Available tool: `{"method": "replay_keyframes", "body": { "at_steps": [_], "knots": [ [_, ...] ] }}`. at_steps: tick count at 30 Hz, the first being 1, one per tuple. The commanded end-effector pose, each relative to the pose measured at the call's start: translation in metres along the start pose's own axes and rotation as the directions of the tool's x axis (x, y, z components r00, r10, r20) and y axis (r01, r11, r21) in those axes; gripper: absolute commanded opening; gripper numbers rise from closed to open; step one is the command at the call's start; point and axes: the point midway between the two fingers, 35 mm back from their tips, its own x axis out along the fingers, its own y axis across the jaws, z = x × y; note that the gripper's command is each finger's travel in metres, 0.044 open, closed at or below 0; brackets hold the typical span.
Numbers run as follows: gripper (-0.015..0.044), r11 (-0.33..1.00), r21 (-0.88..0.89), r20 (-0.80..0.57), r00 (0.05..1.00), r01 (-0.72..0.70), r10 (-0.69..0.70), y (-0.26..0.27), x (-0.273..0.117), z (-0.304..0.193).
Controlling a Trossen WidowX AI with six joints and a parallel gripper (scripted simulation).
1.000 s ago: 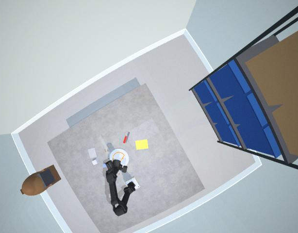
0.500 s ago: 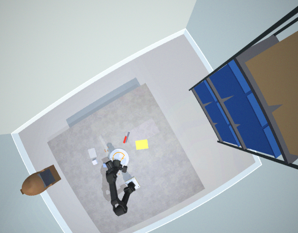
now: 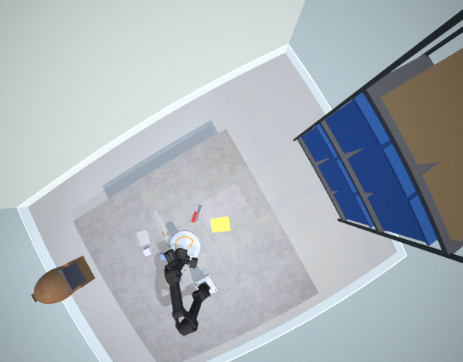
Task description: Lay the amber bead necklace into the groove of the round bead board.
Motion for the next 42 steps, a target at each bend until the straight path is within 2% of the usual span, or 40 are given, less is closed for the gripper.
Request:
{"method": "replay_keyframes", "body": {
  "at_steps": [1, 30, 42],
  "knots": [
    [0.0, 1.0, 0.0, 0.001, 1.0, -0.001, 0.001, 0.0, 0.0, 0.0],
    [0.0, 1.0, -0.003, 0.001, 1.0, 0.004, -0.004, -0.012, 0.002, -0.007],
    [0.0315, 1.0, 0.0, -0.002, 1.0, 0.003, -0.003, -0.012, -0.001, -0.007]
  ]
}}
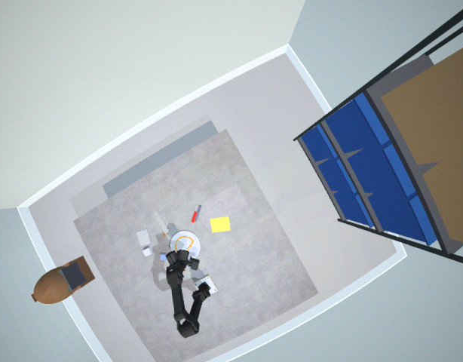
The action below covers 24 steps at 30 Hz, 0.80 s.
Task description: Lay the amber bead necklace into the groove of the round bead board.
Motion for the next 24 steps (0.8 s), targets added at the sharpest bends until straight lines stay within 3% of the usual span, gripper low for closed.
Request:
{"method": "replay_keyframes", "body": {
  "at_steps": [1, 5, 24],
  "knots": [
    [0.0341, 1.0, 0.0, 0.001, 1.0, 0.0, 0.0, 0.0001, -0.0006, 0.0001],
    [0.044, 1.0, 0.0, -0.002, 1.0, 0.002, -0.002, -0.0004, -0.0013, -0.0004],
    [0.044, 1.0, -0.003, 0.004, 1.0, 0.002, -0.002, -0.0004, -0.005, -0.0005]
  ]
}}
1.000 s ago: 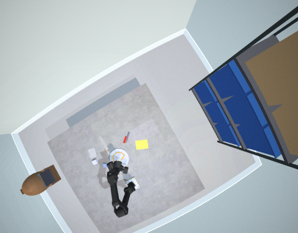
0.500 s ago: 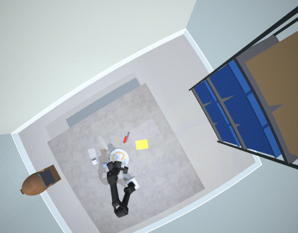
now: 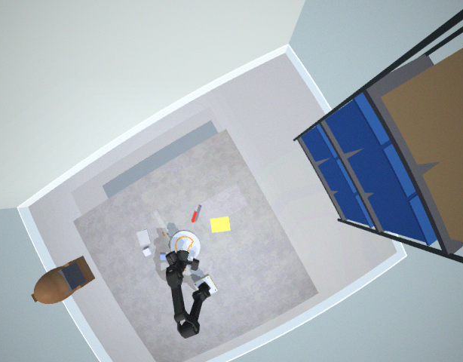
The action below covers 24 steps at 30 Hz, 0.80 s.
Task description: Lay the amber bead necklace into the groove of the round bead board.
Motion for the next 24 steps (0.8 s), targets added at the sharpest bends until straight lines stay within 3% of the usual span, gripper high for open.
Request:
{"method": "replay_keyframes", "body": {
  "at_steps": [1, 2, 9, 14, 24],
  "knots": [
    [0.044, 1.0, -0.001, 0.004, 1.0, 0.002, -0.002, 0.0, -0.001, 0.0],
    [0.044, 1.0, -0.001, 0.004, 1.0, 0.002, -0.002, 0.0, -0.001, 0.0],
    [0.0256, 0.97, -0.245, 0.005, 1.0, 0.003, -0.001, 0.003, -0.032, 0.012],
    [0.0125, 0.967, -0.253, 0.005, 1.0, 0.003, -0.001, 0.003, -0.033, 0.013],
    [0.012, 0.969, -0.247, 0.009, 1.0, -0.004, 0.007, 0.004, -0.025, 0.013]
  ]
}}
